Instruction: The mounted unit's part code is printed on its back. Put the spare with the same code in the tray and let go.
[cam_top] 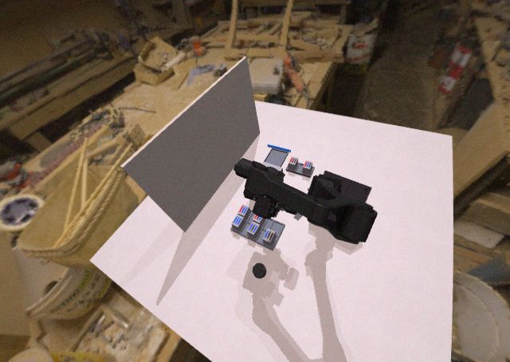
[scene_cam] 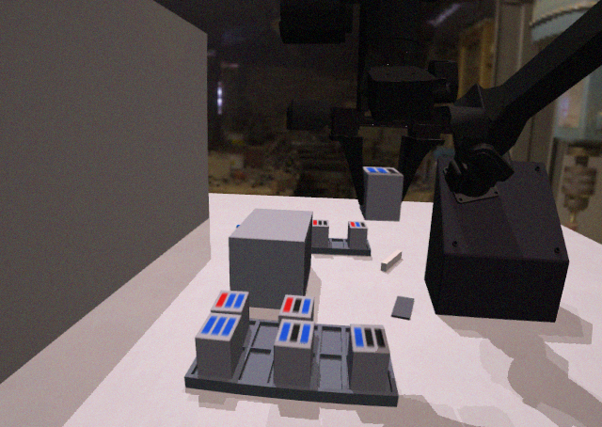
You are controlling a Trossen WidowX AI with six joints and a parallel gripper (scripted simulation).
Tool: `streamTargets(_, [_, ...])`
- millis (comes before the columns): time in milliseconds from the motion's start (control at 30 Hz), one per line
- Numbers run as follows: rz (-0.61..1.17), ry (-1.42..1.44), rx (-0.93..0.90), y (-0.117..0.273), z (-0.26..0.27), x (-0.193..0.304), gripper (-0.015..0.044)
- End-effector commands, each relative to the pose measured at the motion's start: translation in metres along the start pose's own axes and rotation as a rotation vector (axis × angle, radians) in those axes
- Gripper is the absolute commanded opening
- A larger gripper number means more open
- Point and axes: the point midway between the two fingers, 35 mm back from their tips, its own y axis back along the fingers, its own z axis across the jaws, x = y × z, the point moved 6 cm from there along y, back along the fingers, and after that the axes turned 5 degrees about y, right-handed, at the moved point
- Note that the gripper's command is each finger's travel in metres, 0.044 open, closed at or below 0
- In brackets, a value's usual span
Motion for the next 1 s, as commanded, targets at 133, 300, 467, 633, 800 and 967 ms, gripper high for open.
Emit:
streamTargets(133, [0.009, -0.001, 0.004, 0.008, -0.024, 0.01, 0.0])
streamTargets(300, [0.017, -0.001, 0.005, 0.013, -0.041, 0.019, 0.0])
streamTargets(467, [0.024, -0.001, 0.005, 0.017, -0.058, 0.031, 0.0])
streamTargets(633, [0.031, -0.002, 0.005, 0.021, -0.074, 0.045, 0.0])
streamTargets(800, [0.036, -0.002, 0.005, 0.024, -0.088, 0.06, 0.0])
streamTargets(967, [0.042, -0.006, 0.004, 0.027, -0.102, 0.078, 0.0])
